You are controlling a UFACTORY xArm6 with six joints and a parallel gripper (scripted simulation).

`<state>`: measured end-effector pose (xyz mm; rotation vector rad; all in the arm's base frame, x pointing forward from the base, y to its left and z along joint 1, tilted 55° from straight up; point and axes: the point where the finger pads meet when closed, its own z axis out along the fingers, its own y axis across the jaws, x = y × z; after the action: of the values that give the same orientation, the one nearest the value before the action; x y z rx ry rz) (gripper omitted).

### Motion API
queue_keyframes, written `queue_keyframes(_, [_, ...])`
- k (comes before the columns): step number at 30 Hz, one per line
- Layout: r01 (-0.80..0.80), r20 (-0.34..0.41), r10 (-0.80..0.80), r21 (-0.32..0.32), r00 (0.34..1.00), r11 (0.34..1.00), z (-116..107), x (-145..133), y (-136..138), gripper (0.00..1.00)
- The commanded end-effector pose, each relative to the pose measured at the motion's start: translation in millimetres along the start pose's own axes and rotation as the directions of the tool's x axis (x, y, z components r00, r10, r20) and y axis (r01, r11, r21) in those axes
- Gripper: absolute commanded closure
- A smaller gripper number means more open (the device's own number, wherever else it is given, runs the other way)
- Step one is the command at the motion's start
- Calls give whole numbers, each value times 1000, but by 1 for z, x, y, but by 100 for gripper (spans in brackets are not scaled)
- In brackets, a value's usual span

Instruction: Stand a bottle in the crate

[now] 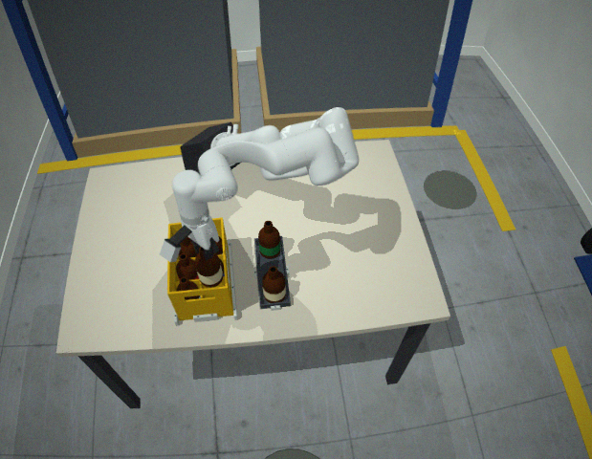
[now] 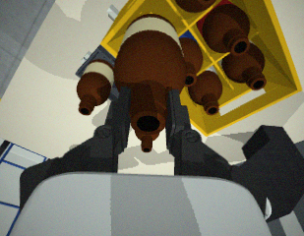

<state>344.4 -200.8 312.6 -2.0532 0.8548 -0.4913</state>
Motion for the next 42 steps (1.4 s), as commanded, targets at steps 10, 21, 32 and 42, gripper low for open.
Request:
queue_keyframes(10, [1,-3,-1,-1,1000,1000,10,1,0,100])
queue_keyframes(21, [1,-3,-1,-1,1000,1000,13,1,0,100])
queue_keyframes(32, [1,-3,-1,-1,1000,1000,13,1,0,100])
queue_keyframes(42, [1,-3,-1,-1,1000,1000,13,1,0,100])
